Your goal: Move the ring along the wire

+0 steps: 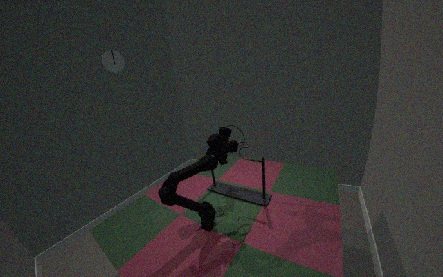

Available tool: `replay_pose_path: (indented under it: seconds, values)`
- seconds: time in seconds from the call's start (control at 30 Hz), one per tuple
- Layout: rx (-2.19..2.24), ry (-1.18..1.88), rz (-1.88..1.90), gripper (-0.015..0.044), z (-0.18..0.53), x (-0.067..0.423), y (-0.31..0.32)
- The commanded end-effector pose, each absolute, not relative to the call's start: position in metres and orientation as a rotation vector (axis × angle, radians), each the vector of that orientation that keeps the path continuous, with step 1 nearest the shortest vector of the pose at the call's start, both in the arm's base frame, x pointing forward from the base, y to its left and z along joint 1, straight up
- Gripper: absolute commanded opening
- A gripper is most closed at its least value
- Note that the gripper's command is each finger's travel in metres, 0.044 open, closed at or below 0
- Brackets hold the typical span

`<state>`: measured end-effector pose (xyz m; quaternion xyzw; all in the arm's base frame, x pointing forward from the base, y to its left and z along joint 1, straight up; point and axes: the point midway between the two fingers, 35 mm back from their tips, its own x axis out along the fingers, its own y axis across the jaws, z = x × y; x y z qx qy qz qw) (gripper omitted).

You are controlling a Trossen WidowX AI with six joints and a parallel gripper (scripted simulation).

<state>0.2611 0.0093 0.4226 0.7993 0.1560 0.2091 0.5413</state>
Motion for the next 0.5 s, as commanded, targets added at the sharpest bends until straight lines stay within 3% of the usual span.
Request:
replay_pose_path:
  seconds: [0.0, 0.47]
  values:
    - [1.842, 0.381, 0.487, -0.0150, 0.4230, 0.2605, 0.0104]
    - [1.667, 0.417, 0.433, -0.0150, 0.4175, 0.2606, 0.0119]
